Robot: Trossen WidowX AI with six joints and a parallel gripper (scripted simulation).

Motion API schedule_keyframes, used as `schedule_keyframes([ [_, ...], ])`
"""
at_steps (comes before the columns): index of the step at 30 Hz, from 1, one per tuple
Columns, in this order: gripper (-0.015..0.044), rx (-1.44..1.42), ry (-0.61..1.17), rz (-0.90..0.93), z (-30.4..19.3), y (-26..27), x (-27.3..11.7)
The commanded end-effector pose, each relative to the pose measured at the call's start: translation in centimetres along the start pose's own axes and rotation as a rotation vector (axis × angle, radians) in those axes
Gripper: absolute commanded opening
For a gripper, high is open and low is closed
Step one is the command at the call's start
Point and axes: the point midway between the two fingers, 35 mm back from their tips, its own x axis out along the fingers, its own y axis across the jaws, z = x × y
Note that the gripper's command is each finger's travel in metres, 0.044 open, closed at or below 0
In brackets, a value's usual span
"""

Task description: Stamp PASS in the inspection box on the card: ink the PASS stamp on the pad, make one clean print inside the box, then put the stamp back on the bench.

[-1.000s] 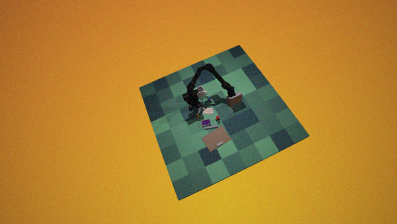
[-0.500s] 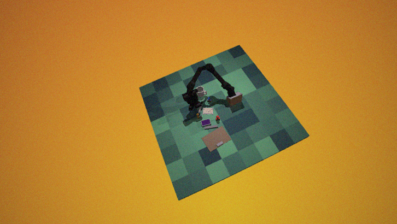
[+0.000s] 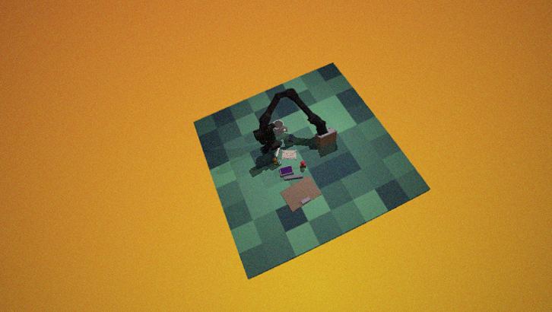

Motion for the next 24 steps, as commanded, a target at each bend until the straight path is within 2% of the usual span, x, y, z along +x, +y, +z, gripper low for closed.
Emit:
schedule_keyframes([
  [1, 0.0, 0.006, -0.006, 0.007, 0.1, 0.0, -0.4],
  [24, 0.0, 0.007, -0.003, 0.01, 0.1, 0.0, -1.5],
])
